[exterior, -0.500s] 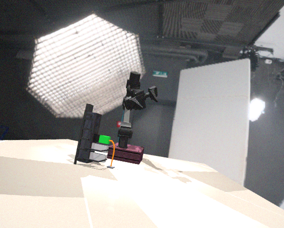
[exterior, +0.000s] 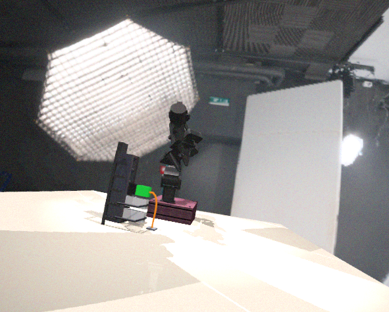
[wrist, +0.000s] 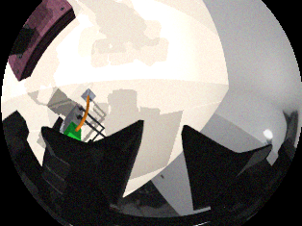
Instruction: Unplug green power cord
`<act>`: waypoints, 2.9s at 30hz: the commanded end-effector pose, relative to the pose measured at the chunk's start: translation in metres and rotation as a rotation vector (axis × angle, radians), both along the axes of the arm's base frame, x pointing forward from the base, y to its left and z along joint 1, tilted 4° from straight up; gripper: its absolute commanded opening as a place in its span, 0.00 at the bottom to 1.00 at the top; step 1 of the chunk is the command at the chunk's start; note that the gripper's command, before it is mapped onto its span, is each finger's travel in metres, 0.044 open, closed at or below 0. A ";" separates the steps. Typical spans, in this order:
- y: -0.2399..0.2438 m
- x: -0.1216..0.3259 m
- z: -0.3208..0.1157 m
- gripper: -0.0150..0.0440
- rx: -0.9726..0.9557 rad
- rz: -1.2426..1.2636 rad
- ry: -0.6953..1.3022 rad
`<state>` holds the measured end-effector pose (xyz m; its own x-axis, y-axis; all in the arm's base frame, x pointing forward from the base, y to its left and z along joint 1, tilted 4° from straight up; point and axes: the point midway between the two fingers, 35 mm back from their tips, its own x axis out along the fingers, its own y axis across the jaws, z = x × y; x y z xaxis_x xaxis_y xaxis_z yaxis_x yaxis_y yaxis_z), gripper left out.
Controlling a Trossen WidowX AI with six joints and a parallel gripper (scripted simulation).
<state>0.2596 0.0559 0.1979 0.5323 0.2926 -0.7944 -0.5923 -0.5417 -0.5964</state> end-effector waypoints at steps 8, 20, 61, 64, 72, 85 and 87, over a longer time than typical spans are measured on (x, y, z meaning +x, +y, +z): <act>-0.068 -0.012 -0.076 0.53 -0.013 -0.839 0.569; -0.068 -0.012 -0.076 0.53 -0.013 -0.839 0.569; -0.108 -0.017 -0.088 0.53 -0.017 -0.840 0.568; -0.108 -0.017 -0.088 0.53 -0.017 -0.840 0.568; -0.109 -0.017 -0.085 0.34 -0.020 -0.846 0.563; -0.104 -0.015 -0.085 0.25 -0.019 -0.846 0.564; -0.101 -0.014 -0.085 0.25 -0.018 -0.845 0.564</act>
<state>0.2424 -0.0524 0.1124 0.1012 -0.0337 -0.9943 -0.9776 0.1818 -0.1056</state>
